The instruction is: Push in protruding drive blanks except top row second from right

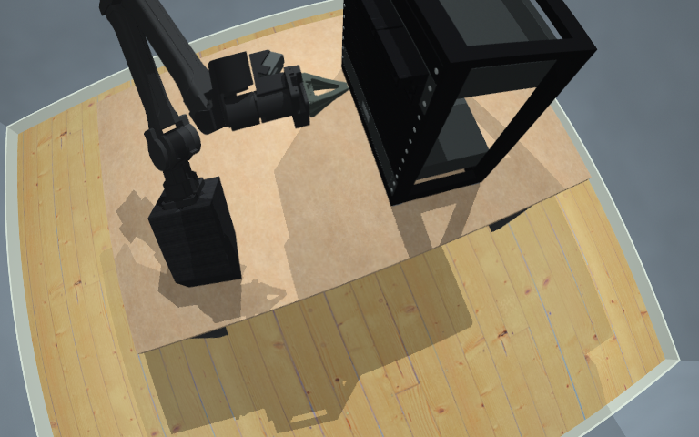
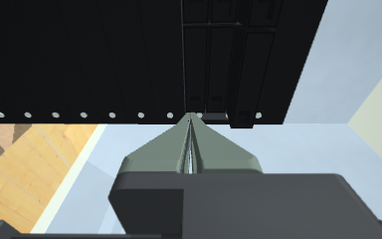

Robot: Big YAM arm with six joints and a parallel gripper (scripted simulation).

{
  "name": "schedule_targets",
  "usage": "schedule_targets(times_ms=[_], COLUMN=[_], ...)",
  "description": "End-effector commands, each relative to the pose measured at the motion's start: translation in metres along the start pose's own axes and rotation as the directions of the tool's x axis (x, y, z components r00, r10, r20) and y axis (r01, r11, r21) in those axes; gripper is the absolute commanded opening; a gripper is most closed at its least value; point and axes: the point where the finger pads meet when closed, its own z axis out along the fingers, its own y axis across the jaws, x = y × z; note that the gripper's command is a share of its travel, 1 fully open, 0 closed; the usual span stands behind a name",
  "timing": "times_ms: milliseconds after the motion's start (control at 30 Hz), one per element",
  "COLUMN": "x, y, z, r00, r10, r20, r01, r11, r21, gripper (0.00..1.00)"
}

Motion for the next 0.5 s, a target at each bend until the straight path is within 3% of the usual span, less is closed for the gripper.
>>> schedule_targets(times_ms=[0,200,300,333,400,467], x=[-0.005,-0.007,-0.005,0.002,-0.006,-0.006], y=[-0.045,-0.089,-0.08,-0.059,-0.08,-0.079], z=[0.005,-0.007,0.001,-0.004,0.012,0.028], r00=[0.999,0.999,0.999,1.0,0.999,0.999], r10=[-0.039,-0.045,-0.034,0.0,-0.046,-0.045], r20=[0.008,0.006,0.015,-0.004,0.015,0.015], r01=[0.038,0.044,0.034,0.0,0.045,0.045], r11=[0.998,0.998,0.999,1.0,0.999,0.999], r21=[0.05,0.048,0.026,0.008,0.027,0.027], gripper=[0.0,0.0,0.0,0.0,0.0,0.0])
